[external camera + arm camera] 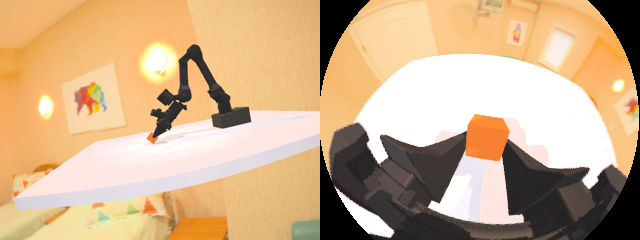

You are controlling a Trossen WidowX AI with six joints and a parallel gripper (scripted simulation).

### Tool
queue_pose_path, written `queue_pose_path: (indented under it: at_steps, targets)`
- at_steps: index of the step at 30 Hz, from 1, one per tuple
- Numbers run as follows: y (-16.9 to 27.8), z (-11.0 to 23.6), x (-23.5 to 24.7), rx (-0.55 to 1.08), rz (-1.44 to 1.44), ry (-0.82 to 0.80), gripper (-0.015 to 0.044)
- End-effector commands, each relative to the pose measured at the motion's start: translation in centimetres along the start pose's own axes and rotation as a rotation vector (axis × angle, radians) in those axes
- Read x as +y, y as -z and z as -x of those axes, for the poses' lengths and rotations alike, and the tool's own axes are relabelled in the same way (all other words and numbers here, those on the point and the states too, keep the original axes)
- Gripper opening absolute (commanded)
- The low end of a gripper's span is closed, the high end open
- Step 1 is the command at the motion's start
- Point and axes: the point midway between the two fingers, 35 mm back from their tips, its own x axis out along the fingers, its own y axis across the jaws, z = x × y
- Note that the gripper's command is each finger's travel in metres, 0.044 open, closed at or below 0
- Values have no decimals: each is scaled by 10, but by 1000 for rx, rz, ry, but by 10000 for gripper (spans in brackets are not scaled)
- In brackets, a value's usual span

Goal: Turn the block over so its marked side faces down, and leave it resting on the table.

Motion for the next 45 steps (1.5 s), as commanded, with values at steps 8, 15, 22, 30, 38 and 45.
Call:
queue_pose_path:
  at_steps: [8,15,22,30,38,45]
  targets:
    - [14,8,-2,-134,3,4,0]
    - [14,14,-3,-185,2,5,0]
    - [12,16,-3,-206,2,5,0]
    - [12,16,-3,-206,2,5,0]
    - [12,16,-3,-206,2,5,184]
    - [12,16,-3,-206,2,5,368]
